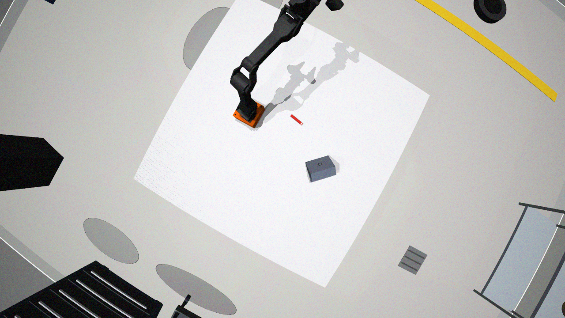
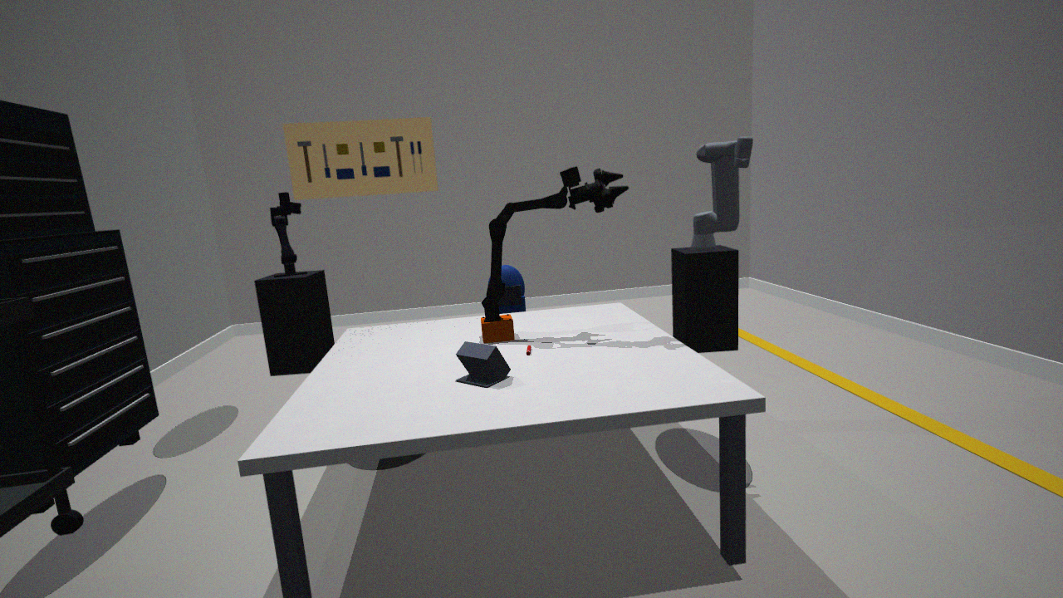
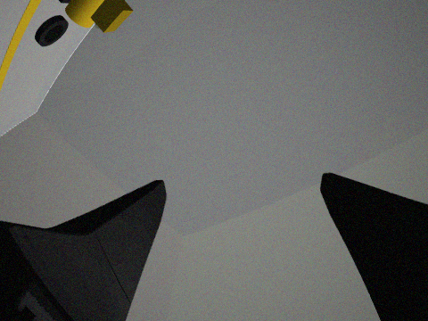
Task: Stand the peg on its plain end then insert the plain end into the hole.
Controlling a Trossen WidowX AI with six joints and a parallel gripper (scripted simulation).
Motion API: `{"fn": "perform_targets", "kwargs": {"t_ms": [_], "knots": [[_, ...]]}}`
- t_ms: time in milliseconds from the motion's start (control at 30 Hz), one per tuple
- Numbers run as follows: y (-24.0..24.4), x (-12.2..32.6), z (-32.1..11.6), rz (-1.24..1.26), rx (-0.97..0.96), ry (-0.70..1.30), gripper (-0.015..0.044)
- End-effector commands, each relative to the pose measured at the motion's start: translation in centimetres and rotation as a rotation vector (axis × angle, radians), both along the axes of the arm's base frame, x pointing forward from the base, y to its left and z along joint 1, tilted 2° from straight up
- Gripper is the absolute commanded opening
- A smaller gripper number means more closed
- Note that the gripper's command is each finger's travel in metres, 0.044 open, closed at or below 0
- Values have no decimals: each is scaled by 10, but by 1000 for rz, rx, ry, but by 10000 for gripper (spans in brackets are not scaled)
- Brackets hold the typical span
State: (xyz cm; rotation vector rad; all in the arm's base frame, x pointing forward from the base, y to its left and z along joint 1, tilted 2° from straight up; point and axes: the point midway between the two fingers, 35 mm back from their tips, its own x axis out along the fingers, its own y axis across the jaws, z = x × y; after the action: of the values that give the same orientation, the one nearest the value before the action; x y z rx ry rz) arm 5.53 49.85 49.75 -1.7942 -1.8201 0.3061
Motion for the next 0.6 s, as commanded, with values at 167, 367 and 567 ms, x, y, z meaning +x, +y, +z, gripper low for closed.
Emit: {"fn": "perform_targets", "kwargs": {"t_ms": [167,367,567], "knots": [[2,18,-20,-14,-54,118,440],[3,41,-46,-43,-118,280,440],[1,64,-73,-83,-173,445,440]]}}
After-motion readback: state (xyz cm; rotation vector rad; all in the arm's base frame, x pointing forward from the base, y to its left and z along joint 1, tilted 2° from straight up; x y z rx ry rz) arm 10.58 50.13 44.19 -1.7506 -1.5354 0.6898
